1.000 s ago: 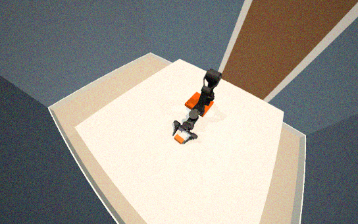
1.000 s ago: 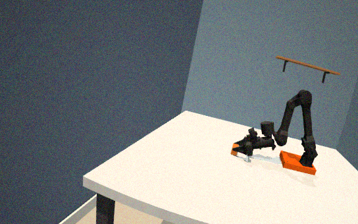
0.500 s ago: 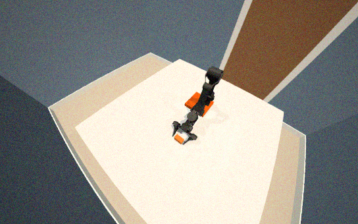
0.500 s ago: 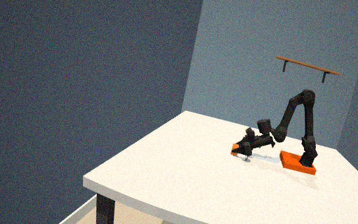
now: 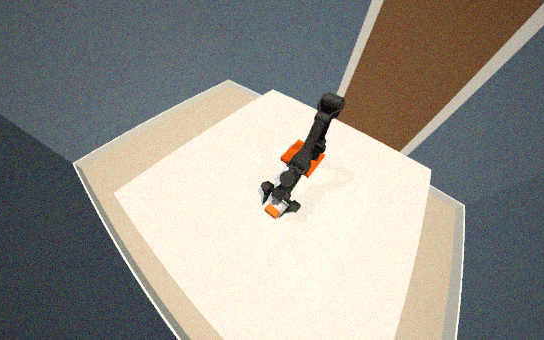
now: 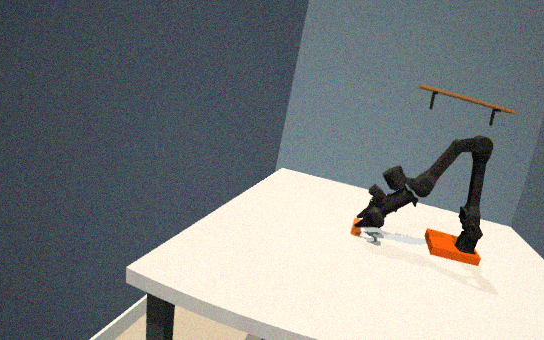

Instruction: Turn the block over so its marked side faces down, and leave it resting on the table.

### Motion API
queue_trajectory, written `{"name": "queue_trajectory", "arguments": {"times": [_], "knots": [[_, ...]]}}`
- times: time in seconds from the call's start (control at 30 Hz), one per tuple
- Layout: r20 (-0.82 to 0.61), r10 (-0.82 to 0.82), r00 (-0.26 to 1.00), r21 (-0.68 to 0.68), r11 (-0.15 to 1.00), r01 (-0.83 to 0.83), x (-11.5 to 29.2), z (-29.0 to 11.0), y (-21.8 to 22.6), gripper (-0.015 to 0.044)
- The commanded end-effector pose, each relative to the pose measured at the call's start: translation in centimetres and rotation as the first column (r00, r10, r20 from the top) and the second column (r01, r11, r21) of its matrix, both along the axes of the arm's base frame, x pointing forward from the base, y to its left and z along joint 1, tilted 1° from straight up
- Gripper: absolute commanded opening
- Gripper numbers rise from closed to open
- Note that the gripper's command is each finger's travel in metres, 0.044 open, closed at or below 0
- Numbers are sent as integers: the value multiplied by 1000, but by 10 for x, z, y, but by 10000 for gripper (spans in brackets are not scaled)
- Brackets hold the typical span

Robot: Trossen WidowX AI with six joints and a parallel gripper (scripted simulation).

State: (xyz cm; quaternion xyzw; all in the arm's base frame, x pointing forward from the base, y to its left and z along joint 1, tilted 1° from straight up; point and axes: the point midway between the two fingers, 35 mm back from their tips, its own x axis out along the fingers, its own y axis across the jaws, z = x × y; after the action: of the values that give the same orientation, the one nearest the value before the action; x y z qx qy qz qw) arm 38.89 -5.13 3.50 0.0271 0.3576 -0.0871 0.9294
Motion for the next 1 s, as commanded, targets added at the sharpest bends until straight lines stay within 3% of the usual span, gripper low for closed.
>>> {"name": "queue_trajectory", "arguments": {"times": [0.0, 0.47, 0.97], "knots": [[-178, 6, 984, 53, 999, 4, -24, 50, 5, 440], [-182, 6, 983, 53, 999, 4, -23, 50, 5, 440], [-566, 39, 823, 119, 992, 35, 15, 72, -1, 440]]}}
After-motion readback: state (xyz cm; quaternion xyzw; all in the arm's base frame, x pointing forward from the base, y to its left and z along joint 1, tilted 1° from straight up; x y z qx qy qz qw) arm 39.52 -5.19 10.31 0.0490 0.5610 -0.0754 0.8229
